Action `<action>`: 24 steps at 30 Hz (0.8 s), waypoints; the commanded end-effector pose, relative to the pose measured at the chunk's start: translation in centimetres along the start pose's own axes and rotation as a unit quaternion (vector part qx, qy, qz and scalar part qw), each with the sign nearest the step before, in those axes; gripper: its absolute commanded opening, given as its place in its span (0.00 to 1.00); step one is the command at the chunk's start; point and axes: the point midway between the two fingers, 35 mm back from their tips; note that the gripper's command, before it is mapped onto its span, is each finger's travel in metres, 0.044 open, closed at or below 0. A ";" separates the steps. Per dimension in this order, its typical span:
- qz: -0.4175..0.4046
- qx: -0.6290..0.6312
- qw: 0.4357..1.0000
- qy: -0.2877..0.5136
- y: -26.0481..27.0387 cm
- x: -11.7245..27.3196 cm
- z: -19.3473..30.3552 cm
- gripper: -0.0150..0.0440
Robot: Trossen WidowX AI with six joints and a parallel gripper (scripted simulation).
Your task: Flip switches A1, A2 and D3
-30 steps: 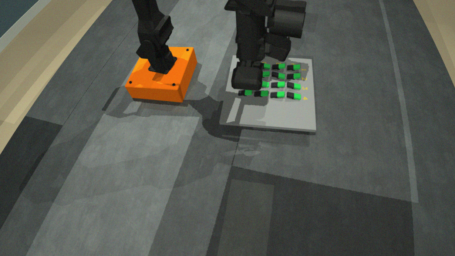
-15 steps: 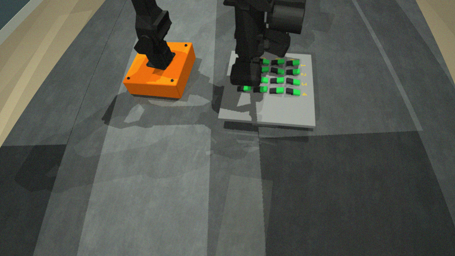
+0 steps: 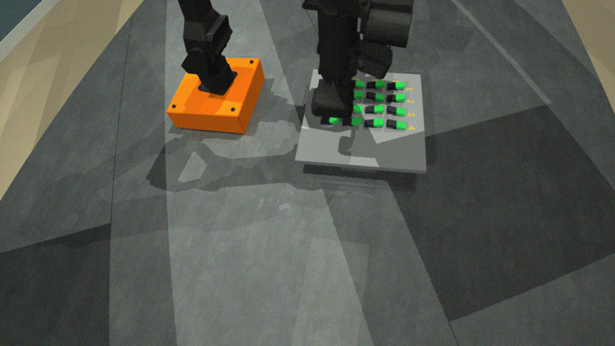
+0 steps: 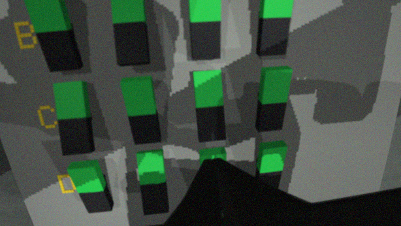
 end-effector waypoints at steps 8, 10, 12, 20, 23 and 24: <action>0.003 0.002 1.000 0.001 -0.1 -0.2 0.0 0.25; 0.003 0.002 1.000 0.001 -0.1 -0.2 0.0 0.25; 0.003 0.002 1.000 0.001 -0.1 -0.3 0.0 0.25; 0.003 0.002 1.000 0.001 -0.1 -0.4 0.0 0.25; 0.003 0.002 1.000 0.001 -0.1 -0.4 0.0 0.25; 0.003 0.002 1.000 0.001 -0.1 -0.4 0.0 0.25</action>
Point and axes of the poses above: the point midway between the two fingers, 35 mm back from their tips, its own x axis back along the fingers, its own y axis across the jaws, z = x × y, and after that the axes turned 13 degrees about x, right-handed
